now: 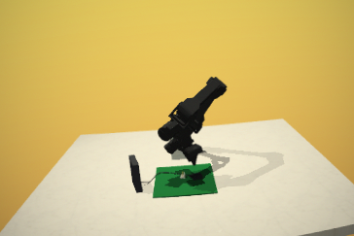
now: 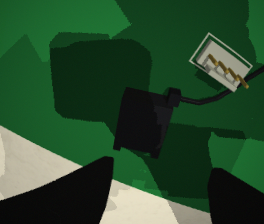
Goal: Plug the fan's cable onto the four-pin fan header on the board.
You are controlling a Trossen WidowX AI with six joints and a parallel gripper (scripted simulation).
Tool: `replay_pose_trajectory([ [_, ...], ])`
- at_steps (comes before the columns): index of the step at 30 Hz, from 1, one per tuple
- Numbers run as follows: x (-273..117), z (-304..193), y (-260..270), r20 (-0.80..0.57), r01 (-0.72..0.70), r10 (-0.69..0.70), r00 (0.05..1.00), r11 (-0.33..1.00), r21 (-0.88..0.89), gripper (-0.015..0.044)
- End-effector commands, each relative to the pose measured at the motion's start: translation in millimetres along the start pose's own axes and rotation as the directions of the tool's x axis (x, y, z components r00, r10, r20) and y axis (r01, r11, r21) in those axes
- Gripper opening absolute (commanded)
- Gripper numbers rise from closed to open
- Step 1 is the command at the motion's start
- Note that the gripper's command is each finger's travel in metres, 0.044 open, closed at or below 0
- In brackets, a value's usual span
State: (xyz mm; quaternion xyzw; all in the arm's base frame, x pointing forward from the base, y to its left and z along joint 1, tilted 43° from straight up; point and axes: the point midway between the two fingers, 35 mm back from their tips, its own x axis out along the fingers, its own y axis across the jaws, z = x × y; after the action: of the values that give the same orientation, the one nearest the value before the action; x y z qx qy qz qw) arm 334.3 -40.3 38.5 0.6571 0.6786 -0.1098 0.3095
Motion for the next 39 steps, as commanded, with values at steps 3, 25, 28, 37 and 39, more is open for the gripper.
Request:
replay_pose_trajectory([
  [3,21.7,1.5,-0.3,-0.012,0.007,-0.006,1.000,1.000,0.010,0.0210],
  [25,52.2,8.9,-0.2,-0.012,0.006,-0.006,1.000,1.000,0.010,0.0210],
  [28,56.9,9.8,-0.4,-0.013,0.006,-0.006,1.000,1.000,0.010,0.0210],
  [37,60.7,10.4,-0.6,-0.013,0.006,-0.006,1.000,1.000,0.010,0.0210],
  [39,60.7,10.4,-0.6,-0.013,0.006,-0.006,1.000,1.000,0.010,0.0210],
])
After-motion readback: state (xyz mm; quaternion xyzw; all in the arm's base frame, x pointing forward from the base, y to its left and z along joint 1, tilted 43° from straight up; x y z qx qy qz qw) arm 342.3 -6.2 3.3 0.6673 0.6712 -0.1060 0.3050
